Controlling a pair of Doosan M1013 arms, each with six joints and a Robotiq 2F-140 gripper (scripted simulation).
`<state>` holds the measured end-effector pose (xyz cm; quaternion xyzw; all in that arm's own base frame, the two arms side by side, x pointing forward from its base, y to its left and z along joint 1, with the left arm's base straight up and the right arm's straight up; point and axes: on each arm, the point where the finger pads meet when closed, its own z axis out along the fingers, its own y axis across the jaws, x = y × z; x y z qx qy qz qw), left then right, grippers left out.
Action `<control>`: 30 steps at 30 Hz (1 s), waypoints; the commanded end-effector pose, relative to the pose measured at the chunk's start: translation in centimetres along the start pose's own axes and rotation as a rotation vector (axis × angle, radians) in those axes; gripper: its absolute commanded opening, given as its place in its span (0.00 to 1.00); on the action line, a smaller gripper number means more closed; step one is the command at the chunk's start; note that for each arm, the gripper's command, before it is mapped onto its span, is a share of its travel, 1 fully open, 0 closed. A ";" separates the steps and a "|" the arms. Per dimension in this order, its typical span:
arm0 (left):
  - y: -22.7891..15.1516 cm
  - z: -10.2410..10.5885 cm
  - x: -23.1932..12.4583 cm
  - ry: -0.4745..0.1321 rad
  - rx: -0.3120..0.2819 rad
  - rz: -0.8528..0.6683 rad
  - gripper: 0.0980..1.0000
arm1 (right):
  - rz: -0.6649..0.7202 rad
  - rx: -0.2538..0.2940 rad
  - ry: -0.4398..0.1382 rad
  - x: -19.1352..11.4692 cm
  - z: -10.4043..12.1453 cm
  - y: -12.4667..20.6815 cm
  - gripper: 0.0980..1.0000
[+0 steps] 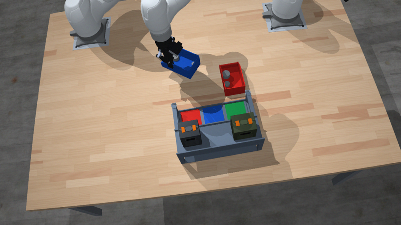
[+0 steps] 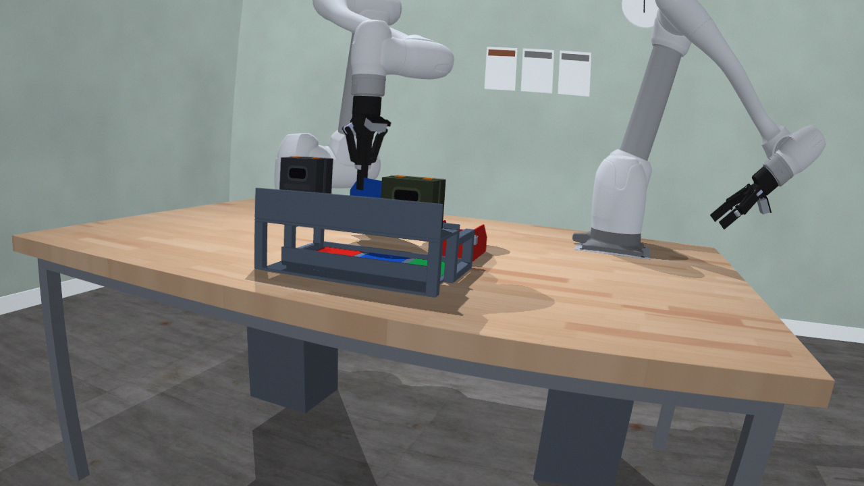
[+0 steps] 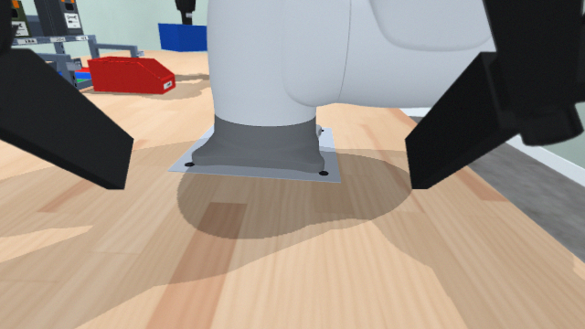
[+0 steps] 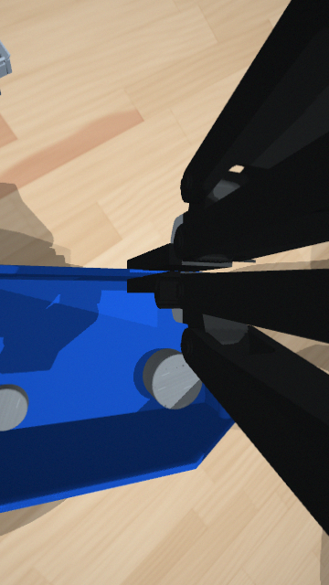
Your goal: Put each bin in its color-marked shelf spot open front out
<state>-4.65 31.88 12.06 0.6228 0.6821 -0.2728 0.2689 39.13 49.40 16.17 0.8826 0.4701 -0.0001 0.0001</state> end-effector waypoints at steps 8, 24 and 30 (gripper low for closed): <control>0.0 0.0 0.0 0.001 0.000 0.000 1.00 | 0.001 0.000 0.001 0.0 -0.1 0.0 0.00; 0.0 0.0 0.0 0.001 0.000 0.000 1.00 | 0.011 0.000 0.001 0.2 -0.1 -0.1 0.00; 0.0 0.0 0.0 0.001 0.000 0.000 1.00 | 0.022 0.000 0.001 0.3 -0.1 -0.1 0.00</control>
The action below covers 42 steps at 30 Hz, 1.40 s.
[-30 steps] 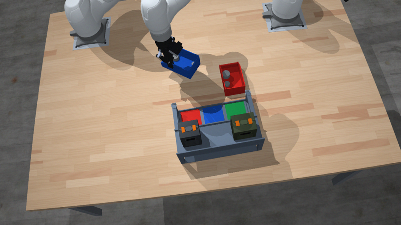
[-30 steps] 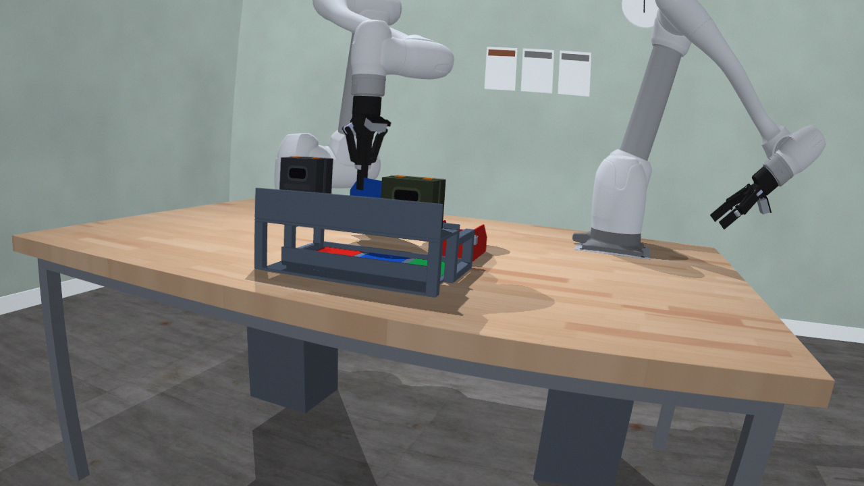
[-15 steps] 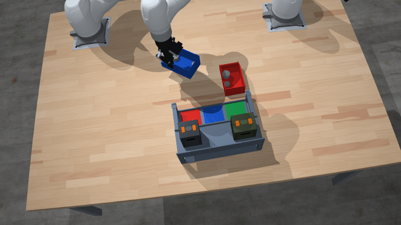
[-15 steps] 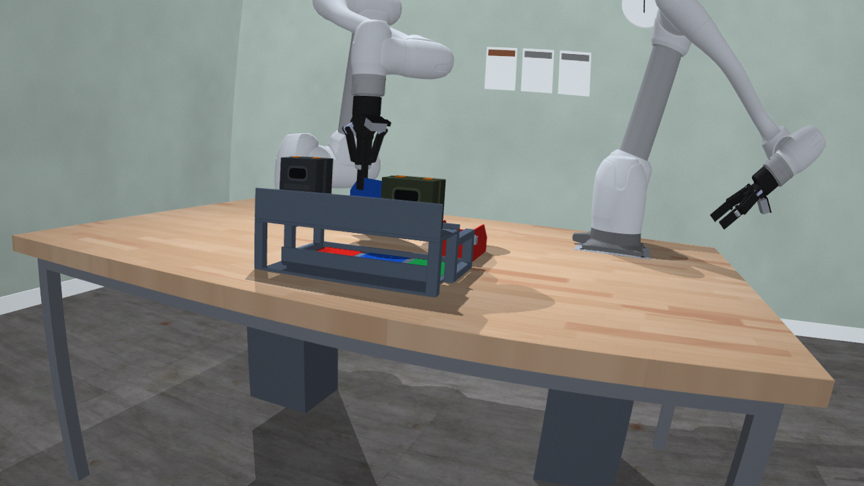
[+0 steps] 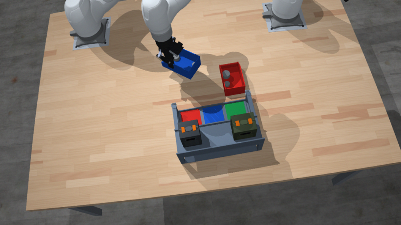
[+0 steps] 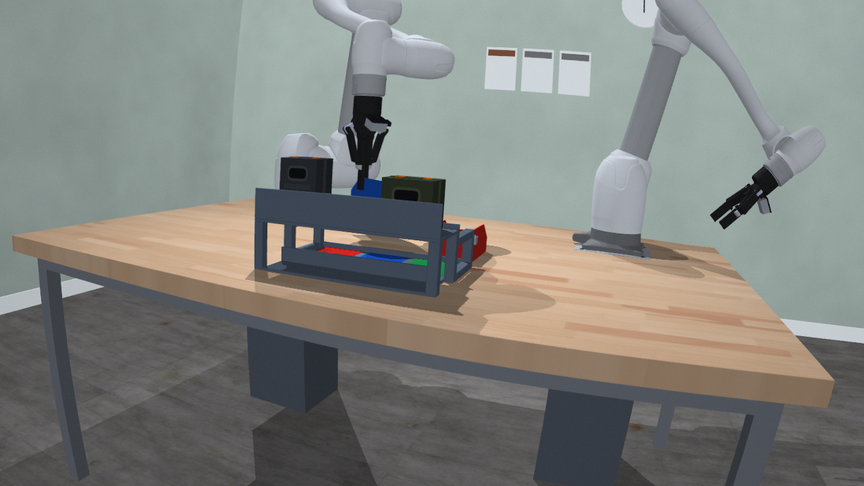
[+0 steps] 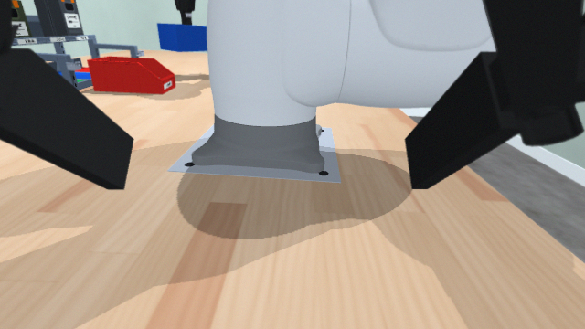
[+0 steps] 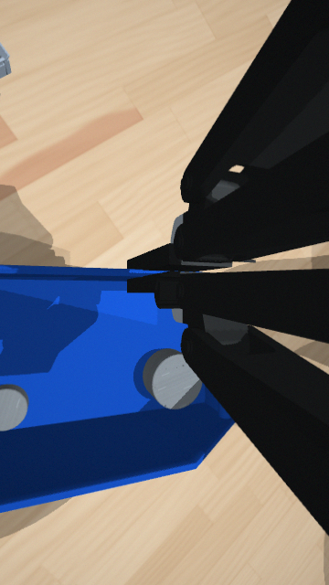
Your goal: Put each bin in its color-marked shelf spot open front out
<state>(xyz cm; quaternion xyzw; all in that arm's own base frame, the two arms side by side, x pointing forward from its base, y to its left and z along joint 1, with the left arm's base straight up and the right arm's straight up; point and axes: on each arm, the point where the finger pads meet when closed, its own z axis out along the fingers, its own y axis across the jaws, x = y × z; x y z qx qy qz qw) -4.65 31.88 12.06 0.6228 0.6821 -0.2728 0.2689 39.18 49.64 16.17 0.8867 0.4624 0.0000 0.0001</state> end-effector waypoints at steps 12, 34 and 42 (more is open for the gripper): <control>0.0 0.0 0.0 0.001 0.000 0.000 1.00 | 0.032 0.000 0.001 0.4 -0.1 -0.2 0.00; 0.0 0.0 0.0 0.001 0.000 0.000 1.00 | 0.128 0.000 0.001 1.6 -0.1 -0.7 0.00; 0.0 0.0 0.0 0.001 0.000 0.000 1.00 | 0.167 0.000 0.001 2.1 -0.1 -0.9 0.00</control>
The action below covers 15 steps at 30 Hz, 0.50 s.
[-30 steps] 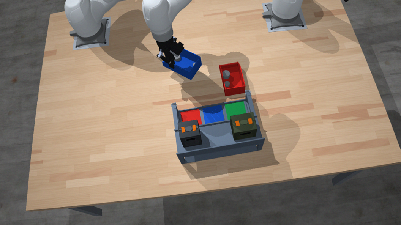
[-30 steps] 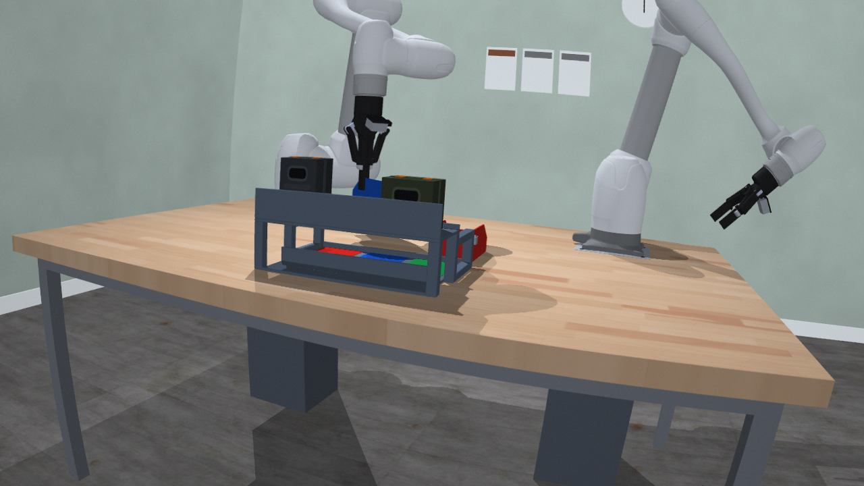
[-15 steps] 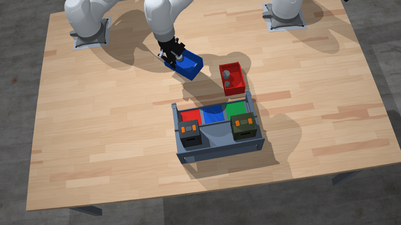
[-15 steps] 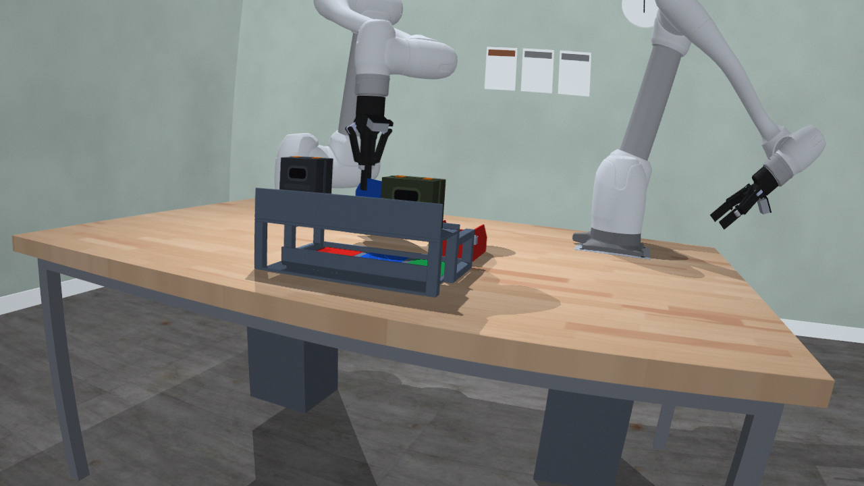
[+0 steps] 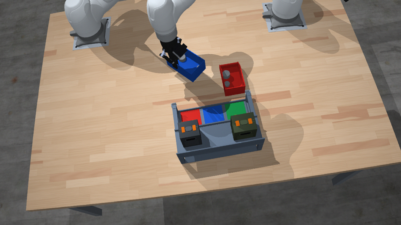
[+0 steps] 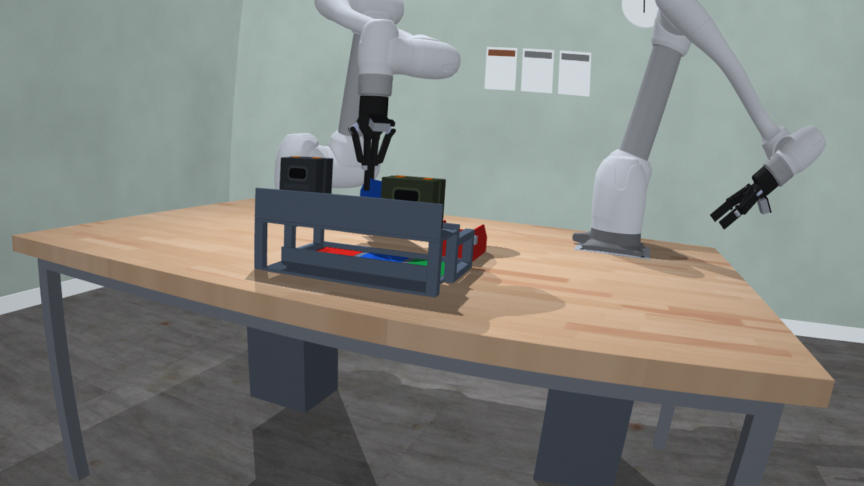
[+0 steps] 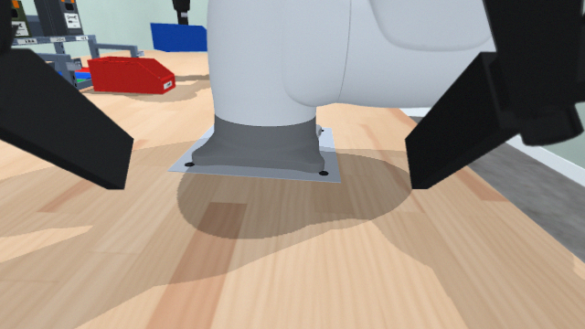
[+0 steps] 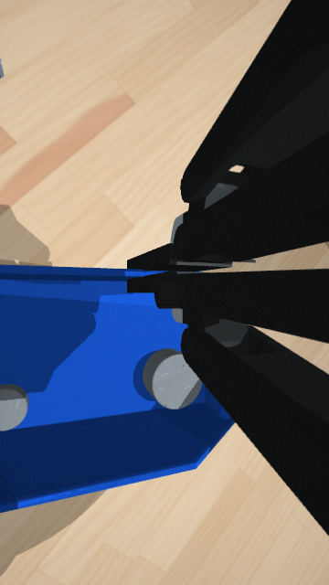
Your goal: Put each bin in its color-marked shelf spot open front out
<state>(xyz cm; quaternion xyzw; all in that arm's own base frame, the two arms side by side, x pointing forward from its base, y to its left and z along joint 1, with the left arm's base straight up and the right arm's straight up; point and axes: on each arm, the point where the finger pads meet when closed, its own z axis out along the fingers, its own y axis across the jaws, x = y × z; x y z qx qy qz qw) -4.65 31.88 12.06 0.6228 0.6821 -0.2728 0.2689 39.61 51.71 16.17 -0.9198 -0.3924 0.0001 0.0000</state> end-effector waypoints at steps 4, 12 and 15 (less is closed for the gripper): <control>0.0 0.0 0.0 0.001 0.000 0.000 1.00 | 0.040 0.000 0.001 0.5 -0.1 -0.3 0.00; 0.0 0.0 0.0 0.001 0.000 0.000 1.00 | 0.100 0.000 0.001 1.2 -0.1 -0.7 0.00; 0.0 0.0 0.0 0.001 0.000 0.000 1.00 | 0.108 0.000 0.001 1.3 -0.1 -0.8 0.00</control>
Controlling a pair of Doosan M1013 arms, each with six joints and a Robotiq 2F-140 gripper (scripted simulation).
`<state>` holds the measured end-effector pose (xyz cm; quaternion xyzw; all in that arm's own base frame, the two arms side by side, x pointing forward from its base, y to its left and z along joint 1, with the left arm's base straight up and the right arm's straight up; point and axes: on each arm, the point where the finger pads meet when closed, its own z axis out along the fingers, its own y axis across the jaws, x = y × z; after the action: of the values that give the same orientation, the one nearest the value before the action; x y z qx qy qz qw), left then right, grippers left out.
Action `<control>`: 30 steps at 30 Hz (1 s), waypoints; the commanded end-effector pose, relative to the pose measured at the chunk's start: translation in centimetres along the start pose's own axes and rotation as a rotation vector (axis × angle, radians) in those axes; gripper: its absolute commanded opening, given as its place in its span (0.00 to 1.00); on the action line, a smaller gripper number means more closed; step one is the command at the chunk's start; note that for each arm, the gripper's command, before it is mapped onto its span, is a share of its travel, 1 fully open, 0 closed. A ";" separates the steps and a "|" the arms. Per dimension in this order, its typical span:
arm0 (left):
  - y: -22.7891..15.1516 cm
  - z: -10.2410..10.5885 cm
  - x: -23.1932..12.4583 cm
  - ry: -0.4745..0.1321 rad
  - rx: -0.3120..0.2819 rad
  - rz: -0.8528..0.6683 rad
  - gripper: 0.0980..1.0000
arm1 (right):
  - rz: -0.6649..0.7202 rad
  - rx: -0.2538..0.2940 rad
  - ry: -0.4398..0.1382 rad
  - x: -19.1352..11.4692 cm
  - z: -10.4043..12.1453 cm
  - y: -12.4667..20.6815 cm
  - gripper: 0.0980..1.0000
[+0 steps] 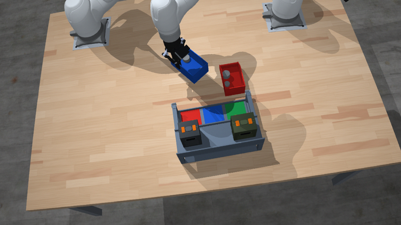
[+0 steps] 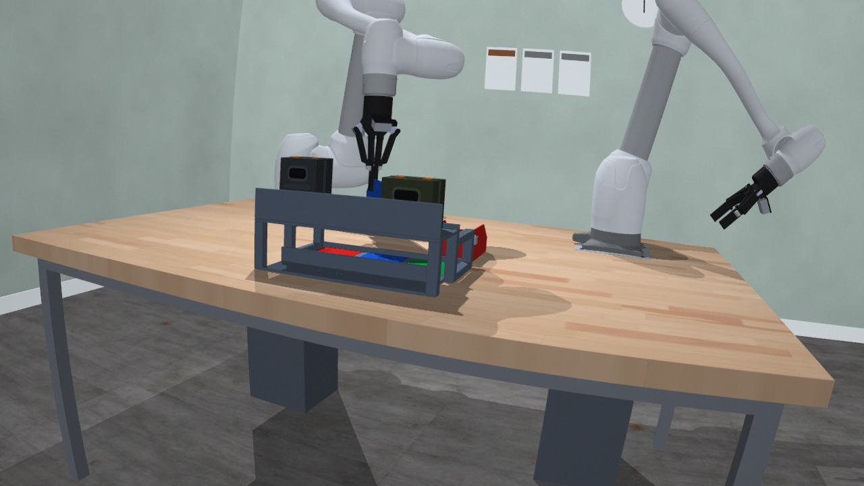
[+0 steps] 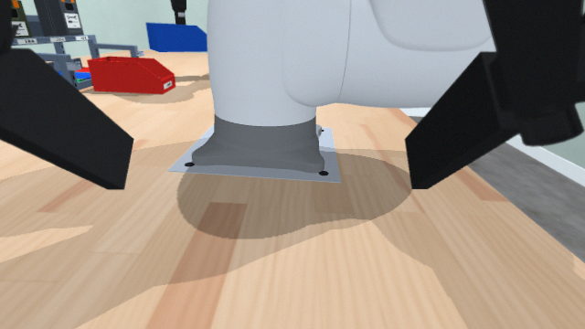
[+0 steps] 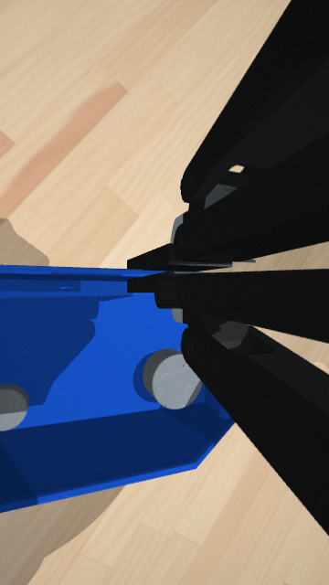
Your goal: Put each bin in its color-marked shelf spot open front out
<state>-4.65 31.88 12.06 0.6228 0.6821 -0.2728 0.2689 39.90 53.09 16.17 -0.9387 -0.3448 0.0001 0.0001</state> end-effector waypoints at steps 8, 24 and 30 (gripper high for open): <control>0.0 0.0 0.0 0.001 0.000 0.000 1.00 | 0.072 0.000 0.001 0.8 -0.1 -0.6 0.00; 0.0 0.0 0.0 0.001 0.000 0.000 1.00 | 0.193 0.000 0.001 2.1 -0.1 -1.6 0.00; 0.0 0.0 0.0 0.001 0.000 0.000 1.00 | 0.245 0.000 0.001 2.7 -0.1 -2.1 0.00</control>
<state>-4.65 31.88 12.06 0.6228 0.6821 -0.2728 0.2689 40.52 56.08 16.18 -0.9713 -0.2378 0.0001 0.0001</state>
